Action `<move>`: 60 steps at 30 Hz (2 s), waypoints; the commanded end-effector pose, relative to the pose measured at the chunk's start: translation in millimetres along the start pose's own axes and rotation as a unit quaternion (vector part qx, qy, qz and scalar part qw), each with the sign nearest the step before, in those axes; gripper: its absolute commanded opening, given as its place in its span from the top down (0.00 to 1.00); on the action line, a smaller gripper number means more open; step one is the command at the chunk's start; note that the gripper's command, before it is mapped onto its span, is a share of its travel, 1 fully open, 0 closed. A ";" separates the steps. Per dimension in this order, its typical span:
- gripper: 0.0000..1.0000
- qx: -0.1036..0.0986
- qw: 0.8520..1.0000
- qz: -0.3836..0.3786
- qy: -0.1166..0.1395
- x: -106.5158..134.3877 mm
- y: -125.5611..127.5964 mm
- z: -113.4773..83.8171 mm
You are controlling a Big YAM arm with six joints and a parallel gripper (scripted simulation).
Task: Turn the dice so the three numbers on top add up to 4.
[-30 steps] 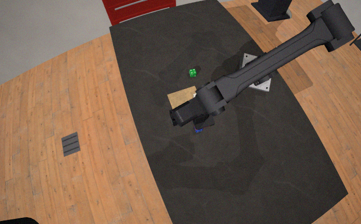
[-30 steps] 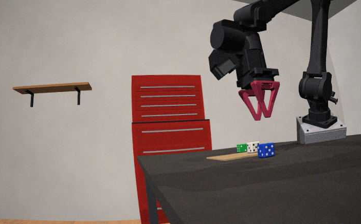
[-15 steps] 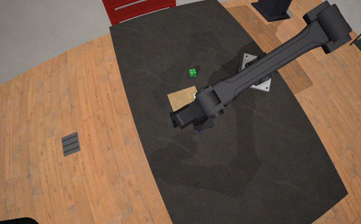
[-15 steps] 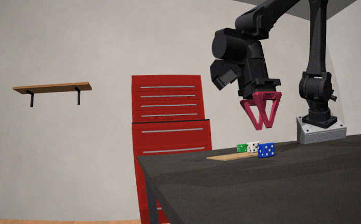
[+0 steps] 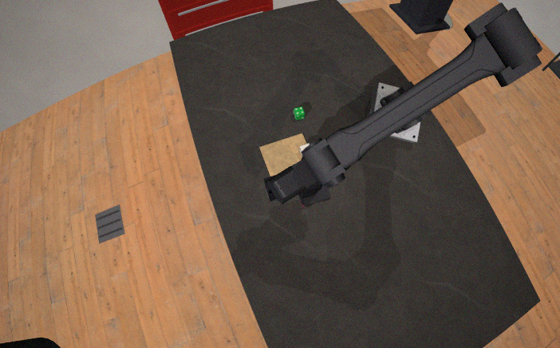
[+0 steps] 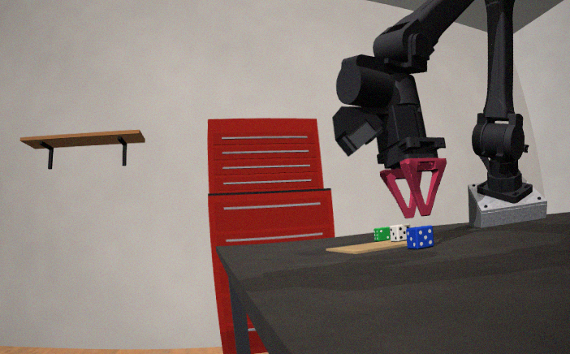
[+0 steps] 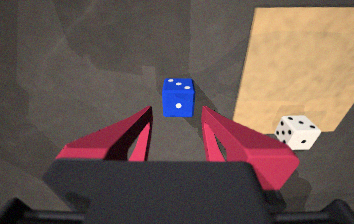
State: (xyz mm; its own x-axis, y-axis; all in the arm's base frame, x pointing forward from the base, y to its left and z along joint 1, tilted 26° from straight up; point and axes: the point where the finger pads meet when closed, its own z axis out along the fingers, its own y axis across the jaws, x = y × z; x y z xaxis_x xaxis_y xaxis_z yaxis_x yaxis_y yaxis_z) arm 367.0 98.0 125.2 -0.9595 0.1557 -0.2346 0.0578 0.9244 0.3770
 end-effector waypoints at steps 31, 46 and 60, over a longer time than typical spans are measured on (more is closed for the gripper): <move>0.55 0.000 1.000 0.000 -0.005 -1.0 0.8 4.3; 0.55 0.000 1.000 0.000 -0.005 -1.0 0.8 4.3; 0.55 -0.002 1.000 -0.003 -0.017 -2.0 0.7 -3.3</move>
State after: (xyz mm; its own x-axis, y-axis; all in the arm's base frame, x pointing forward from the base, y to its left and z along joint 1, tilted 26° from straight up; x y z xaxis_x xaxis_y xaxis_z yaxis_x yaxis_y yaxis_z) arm 368.3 99.6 121.6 -0.9593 0.1547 -0.2363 0.0561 0.9244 0.3773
